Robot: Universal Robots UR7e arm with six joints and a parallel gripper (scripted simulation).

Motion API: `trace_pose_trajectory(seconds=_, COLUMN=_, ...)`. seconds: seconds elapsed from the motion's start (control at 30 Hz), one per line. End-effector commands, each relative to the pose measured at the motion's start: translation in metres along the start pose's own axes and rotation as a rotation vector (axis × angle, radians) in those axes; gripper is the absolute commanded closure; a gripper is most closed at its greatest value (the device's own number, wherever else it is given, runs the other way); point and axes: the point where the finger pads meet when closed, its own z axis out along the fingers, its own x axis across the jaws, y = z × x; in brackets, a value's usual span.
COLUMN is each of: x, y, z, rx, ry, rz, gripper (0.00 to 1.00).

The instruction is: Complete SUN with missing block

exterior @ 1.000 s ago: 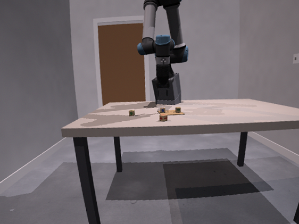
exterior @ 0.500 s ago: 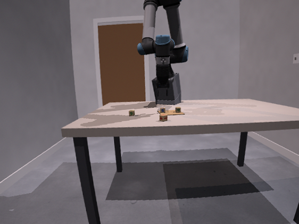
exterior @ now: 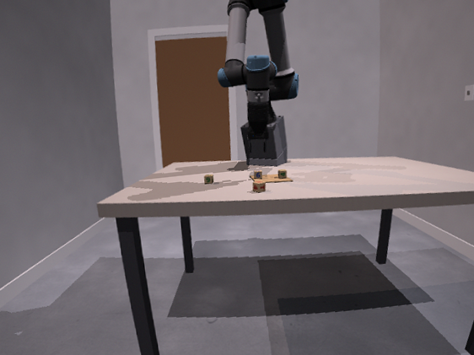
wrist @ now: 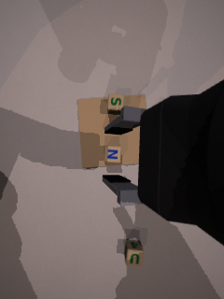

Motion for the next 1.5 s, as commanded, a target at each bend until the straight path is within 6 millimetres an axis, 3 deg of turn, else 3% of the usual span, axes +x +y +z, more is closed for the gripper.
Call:
trace_pose_trajectory(seconds=0.0, x=0.0, y=0.0, z=0.0, rx=-0.001, ry=0.0, rz=0.0, gripper=0.0)
trace_pose_trajectory(seconds=0.57, x=-0.002, y=0.01, z=-0.003, rx=-0.001, ry=0.0, rz=0.0, gripper=0.0)
trace_pose_trajectory(seconds=0.77, x=-0.007, y=0.047, z=-0.012, rx=-0.001, ry=0.0, rz=0.0, gripper=0.0)
trace_pose_trajectory(seconds=1.07, x=-0.013, y=0.13, z=-0.034, rx=-0.001, ry=0.0, rz=0.0, gripper=0.0)
trace_pose_trajectory(seconds=1.13, x=-0.013, y=0.13, z=-0.034, rx=-0.001, ry=0.0, rz=0.0, gripper=0.0)
trace_pose_trajectory(seconds=1.3, x=-0.012, y=0.167, z=-0.044, rx=-0.001, ry=0.0, rz=0.0, gripper=0.0)
trace_pose_trajectory(seconds=1.47, x=-0.011, y=0.185, z=-0.049, rx=-0.001, ry=0.0, rz=0.0, gripper=0.0)
